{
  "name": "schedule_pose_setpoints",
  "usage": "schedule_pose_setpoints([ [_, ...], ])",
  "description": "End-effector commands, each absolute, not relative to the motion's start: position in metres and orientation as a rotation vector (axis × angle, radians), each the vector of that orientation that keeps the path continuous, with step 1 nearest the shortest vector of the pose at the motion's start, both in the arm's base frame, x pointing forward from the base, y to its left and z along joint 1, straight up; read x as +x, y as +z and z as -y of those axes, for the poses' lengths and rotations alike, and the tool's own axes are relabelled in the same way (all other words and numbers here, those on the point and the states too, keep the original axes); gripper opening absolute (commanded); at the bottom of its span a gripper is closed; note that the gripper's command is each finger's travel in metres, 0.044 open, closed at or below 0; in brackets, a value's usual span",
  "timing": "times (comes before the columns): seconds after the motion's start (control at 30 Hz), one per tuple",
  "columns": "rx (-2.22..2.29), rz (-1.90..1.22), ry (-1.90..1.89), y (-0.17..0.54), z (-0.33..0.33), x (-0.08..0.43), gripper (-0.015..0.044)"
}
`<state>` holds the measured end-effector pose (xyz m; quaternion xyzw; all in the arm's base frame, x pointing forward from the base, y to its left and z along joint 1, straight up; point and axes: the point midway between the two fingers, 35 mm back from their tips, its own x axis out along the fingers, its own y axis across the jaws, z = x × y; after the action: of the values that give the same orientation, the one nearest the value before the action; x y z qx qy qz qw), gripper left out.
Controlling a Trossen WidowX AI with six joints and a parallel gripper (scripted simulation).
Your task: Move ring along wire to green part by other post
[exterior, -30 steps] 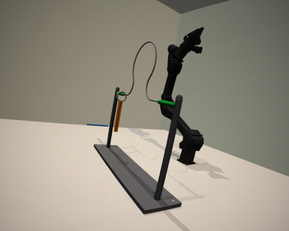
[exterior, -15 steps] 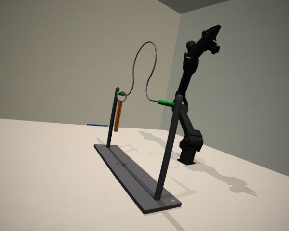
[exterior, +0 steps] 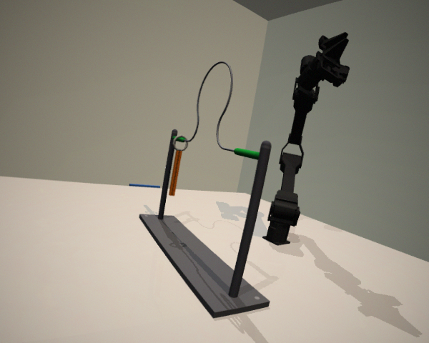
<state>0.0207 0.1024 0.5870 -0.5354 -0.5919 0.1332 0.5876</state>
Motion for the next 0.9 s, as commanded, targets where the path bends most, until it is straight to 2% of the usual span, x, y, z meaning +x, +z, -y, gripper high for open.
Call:
schedule_pose_setpoints([
  [0.0, -1.269, 1.255, 0.375, 0.562, -0.122, 0.056, 0.0160],
  [0.4, -1.247, 0.845, 0.466, 0.477, -0.125, 0.165, 0.0160],
  [0.87, -1.041, 0.378, 0.439, 0.361, -0.054, 0.252, 0.0160],
])
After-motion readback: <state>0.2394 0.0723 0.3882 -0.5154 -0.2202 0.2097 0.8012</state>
